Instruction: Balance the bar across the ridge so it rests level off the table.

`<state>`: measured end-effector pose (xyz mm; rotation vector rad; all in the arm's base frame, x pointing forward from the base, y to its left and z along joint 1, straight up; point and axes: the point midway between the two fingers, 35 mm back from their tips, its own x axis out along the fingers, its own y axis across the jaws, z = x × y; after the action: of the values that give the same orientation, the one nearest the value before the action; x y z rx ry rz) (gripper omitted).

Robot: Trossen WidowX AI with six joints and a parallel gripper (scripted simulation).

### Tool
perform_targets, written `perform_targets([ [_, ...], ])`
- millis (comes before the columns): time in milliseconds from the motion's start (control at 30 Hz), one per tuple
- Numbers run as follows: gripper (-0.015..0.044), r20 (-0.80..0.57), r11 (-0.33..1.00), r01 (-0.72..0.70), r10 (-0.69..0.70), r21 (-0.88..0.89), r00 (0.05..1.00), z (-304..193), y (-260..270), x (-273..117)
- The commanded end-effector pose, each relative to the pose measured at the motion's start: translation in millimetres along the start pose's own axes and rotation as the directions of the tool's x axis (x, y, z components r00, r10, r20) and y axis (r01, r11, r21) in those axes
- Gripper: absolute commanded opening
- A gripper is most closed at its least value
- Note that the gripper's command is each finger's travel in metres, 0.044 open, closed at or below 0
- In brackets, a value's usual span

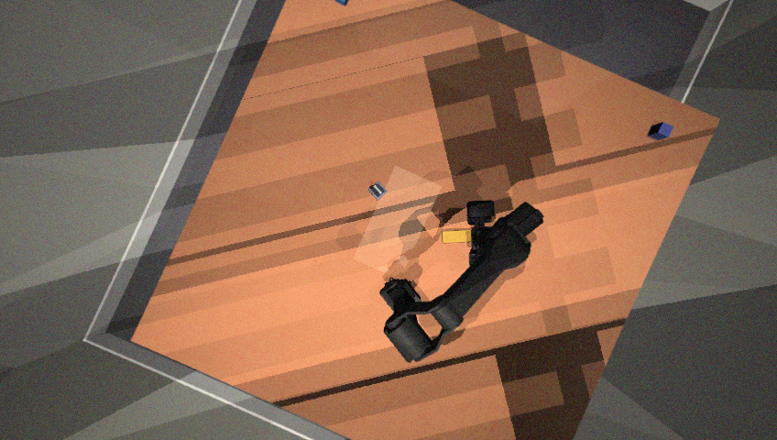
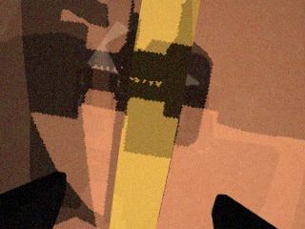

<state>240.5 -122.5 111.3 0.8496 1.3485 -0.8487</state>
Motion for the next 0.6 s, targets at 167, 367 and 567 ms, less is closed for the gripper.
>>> perform_targets([
  [167, 0.0315, -0.018, 1.0, 0.009, -0.009, -0.003, 1.0, -2.2, -1.8, 38.6],
  [367, 0.0315, -0.018, 1.0, 0.009, -0.009, -0.003, 1.0, -2.2, -1.7, 41.2],
  [567, 0.0315, -0.018, 1.0, 0.009, -0.009, -0.003, 1.0, -2.2, -1.7, 50.5],
])
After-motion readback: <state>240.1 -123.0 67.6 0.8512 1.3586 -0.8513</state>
